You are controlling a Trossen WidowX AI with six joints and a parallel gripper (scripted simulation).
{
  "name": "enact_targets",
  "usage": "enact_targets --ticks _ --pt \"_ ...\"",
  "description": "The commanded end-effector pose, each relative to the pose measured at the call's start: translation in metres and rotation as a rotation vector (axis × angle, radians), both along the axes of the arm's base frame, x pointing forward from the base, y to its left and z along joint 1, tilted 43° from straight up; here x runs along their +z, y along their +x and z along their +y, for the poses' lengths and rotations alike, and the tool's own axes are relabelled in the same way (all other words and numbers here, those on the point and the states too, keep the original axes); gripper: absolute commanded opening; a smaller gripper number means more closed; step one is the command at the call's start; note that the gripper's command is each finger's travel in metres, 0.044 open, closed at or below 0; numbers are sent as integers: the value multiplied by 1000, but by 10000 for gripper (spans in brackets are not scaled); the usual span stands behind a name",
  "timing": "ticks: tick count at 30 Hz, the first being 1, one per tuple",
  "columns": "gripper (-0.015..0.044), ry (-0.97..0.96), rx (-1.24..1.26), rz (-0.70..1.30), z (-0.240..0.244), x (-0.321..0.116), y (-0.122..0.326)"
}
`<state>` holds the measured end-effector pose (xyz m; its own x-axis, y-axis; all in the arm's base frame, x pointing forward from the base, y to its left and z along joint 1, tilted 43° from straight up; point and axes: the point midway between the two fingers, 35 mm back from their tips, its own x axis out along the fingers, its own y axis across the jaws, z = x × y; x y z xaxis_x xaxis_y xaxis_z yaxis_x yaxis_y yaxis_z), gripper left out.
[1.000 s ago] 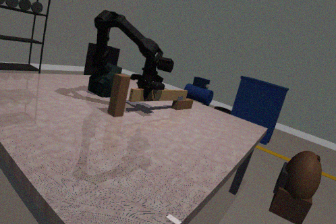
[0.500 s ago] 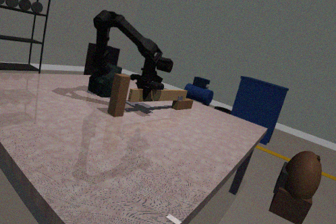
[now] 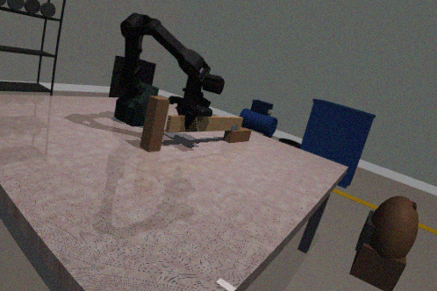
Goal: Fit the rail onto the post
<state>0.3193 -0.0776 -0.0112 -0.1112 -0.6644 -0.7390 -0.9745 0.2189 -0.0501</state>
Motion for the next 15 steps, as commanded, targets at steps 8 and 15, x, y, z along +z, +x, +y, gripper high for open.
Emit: enact_targets --ticks 8,15 --pt "0 -1 5 2 -2 4 -1" --pt "0 -1 5 2 -3 6 -1"
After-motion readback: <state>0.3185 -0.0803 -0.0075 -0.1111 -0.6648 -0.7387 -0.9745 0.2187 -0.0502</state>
